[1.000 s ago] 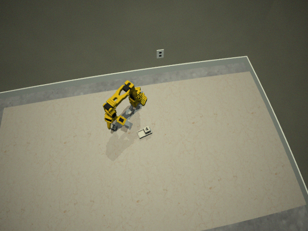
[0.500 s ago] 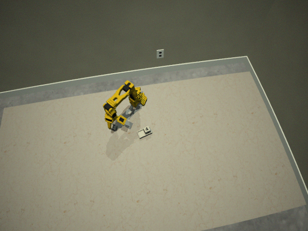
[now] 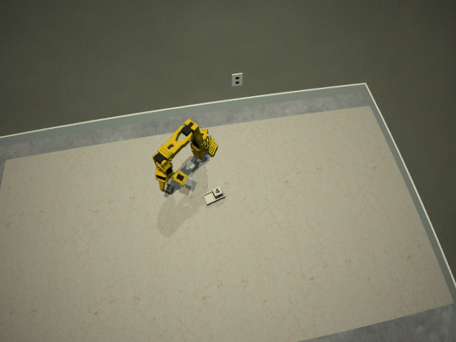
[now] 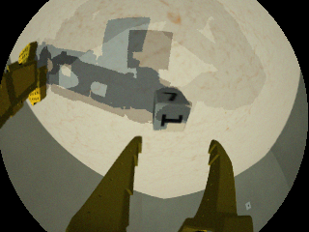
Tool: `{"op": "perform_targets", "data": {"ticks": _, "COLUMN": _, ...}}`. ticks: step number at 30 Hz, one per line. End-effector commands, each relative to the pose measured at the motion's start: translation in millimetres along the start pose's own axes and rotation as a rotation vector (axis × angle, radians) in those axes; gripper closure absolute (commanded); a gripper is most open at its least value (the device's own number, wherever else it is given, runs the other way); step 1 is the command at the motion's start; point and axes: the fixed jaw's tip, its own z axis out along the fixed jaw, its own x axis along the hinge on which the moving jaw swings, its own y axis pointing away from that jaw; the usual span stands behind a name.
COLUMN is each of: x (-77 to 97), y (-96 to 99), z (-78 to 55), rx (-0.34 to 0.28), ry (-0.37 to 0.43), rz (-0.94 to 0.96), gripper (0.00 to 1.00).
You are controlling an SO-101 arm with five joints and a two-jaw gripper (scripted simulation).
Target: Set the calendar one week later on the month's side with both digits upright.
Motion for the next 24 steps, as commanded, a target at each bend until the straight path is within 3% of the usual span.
{"op": "perform_targets", "data": {"ticks": 1, "x": 2.0, "y": -2.0, "z": -0.4, "rx": 0.020, "ry": 0.006, "rz": -0.005, "gripper": 0.65}}
{"op": "perform_targets", "data": {"ticks": 9, "x": 2.2, "y": -2.6, "z": 5.8, "rx": 0.020, "ry": 0.006, "rz": -0.005, "gripper": 0.65}}
{"op": "perform_targets", "data": {"ticks": 24, "x": 2.3, "y": -2.9, "z": 29.1, "rx": 0.020, "ry": 0.006, "rz": -0.005, "gripper": 0.65}}
